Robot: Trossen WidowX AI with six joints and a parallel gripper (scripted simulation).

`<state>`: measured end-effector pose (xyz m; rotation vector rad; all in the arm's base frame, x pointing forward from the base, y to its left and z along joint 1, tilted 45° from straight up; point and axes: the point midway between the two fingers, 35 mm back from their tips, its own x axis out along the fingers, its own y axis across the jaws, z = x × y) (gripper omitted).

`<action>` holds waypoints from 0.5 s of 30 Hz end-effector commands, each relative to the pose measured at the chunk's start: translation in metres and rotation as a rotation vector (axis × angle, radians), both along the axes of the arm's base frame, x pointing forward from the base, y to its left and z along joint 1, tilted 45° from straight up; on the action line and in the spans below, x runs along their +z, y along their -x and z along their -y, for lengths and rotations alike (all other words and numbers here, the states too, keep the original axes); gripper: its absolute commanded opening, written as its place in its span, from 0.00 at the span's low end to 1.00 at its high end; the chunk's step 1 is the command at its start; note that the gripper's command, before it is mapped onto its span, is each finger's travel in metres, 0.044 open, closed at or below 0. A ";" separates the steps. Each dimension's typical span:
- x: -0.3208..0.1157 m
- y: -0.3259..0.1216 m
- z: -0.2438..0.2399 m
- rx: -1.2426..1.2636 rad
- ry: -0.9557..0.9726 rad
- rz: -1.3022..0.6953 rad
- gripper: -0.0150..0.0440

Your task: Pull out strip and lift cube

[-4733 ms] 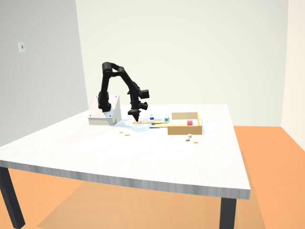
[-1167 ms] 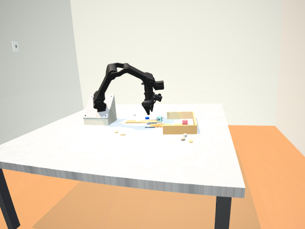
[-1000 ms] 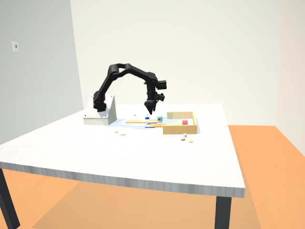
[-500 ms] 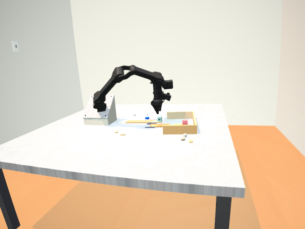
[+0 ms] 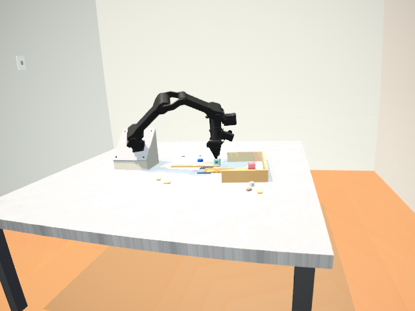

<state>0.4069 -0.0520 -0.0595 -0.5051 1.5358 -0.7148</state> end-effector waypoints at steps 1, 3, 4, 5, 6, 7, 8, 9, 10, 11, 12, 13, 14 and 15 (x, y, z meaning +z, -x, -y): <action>-0.007 0.002 0.006 0.003 0.004 -0.008 0.68; -0.009 0.002 0.008 0.003 0.004 -0.008 0.68; -0.010 0.003 0.009 0.003 0.004 -0.008 0.68; -0.011 0.003 0.010 0.003 0.004 -0.008 0.68; -0.012 0.003 0.011 0.003 0.004 -0.008 0.68; -0.014 0.003 0.012 0.003 0.004 -0.008 0.68; -0.015 0.003 0.014 0.003 0.004 -0.008 0.68; -0.016 0.004 0.015 0.003 0.005 -0.008 0.68; -0.017 0.004 0.016 0.003 0.005 -0.008 0.68; -0.018 0.004 0.017 0.003 0.005 -0.008 0.68; -0.019 0.004 0.018 0.003 0.005 -0.008 0.68; -0.020 0.005 0.019 0.003 0.005 -0.008 0.68; -0.022 0.005 0.020 0.003 0.005 -0.009 0.68; -0.022 0.005 0.021 0.003 0.005 -0.009 0.68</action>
